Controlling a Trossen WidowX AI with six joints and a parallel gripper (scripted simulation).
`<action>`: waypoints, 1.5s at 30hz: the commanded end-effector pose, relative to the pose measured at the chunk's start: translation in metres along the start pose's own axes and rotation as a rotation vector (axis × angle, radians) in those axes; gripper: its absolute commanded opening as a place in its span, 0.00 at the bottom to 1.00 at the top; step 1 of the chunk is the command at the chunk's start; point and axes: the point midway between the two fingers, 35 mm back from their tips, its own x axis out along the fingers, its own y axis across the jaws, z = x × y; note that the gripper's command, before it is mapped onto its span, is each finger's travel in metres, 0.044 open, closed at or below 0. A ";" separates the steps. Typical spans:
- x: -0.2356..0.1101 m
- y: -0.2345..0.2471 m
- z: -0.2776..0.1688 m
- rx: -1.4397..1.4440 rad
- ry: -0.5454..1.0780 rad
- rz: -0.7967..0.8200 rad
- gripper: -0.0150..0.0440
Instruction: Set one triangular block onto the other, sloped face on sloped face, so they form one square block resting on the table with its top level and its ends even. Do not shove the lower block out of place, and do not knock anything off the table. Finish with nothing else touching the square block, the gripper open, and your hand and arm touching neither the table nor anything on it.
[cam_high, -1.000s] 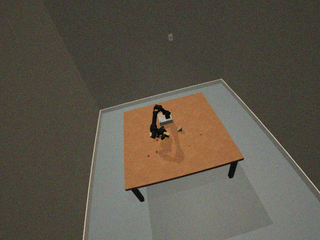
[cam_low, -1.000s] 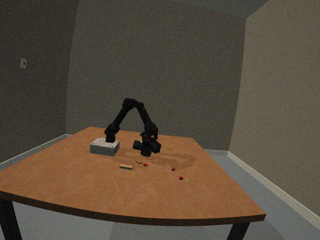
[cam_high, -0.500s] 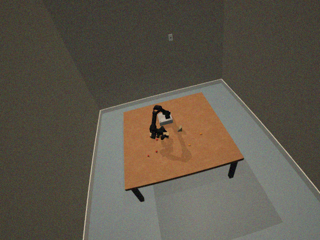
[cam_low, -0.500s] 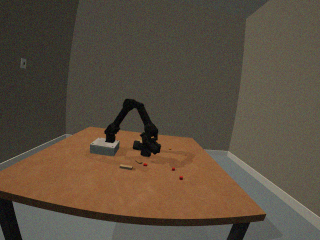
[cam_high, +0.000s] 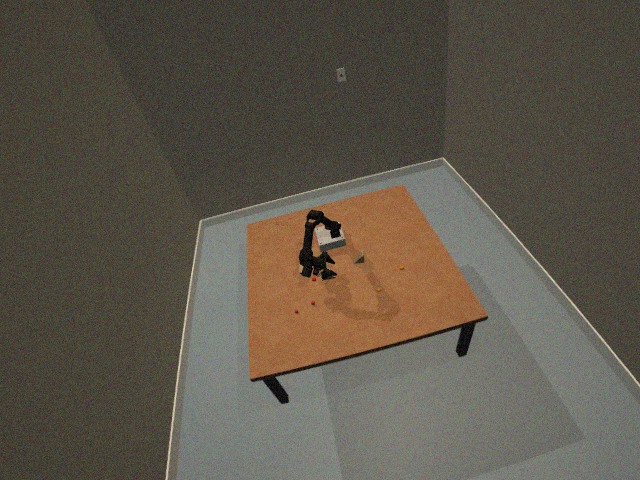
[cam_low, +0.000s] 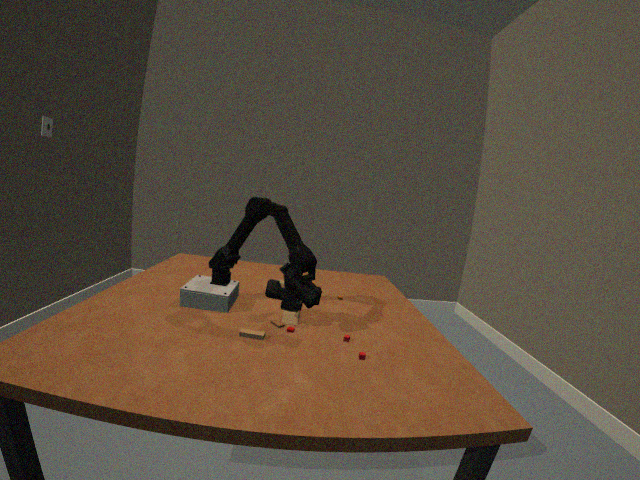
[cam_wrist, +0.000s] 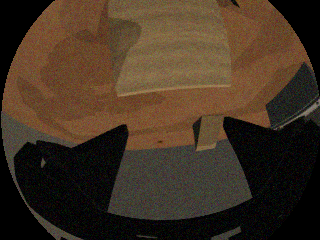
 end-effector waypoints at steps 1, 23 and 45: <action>-0.023 0.004 -0.021 -0.008 -0.009 0.007 1.00; -0.112 -0.002 0.056 -0.022 -0.053 0.053 1.00; -0.012 0.001 0.060 -0.018 -0.042 0.013 1.00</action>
